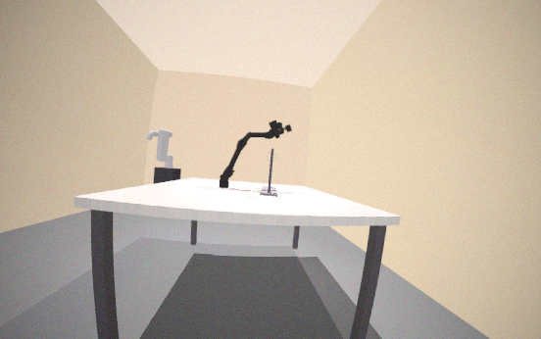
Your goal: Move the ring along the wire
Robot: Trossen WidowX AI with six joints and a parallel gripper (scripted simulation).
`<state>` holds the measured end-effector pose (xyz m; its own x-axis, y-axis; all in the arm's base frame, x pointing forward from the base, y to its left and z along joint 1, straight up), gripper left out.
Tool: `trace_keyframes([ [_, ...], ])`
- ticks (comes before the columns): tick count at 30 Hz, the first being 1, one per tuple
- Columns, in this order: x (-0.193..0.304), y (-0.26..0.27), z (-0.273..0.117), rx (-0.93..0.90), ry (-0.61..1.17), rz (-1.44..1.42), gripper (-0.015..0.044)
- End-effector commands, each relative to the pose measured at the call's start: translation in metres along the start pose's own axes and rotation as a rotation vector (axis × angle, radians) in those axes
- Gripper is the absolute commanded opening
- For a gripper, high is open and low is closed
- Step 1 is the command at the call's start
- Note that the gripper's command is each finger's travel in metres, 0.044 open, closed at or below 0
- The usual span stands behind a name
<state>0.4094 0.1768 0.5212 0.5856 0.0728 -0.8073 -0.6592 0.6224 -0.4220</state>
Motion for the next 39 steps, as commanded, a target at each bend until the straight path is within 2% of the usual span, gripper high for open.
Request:
trace_keyframes([
  [1,0.0,-0.001,-0.001,0.001,0.001,-0.001,0.0374],
  [9,0.011,-0.035,-0.042,0.091,0.077,-0.105,0.0164],
  [24,0.023,-0.095,-0.165,0.307,0.294,-0.354,0.016],
  [39,0.017,-0.111,-0.295,0.501,0.544,-0.583,0.016],
])
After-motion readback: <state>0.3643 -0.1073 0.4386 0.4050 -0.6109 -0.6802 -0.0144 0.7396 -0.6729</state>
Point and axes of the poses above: the point midway between the two fingers, 35 mm back from their tips, its own z axis out along the fingers, its own y axis across the jaws, x = y × z, the point moved 8 cm from there along -z, back along the fingers, and after that the axes turned 10 degrees about -z, right-handed, at the moved point
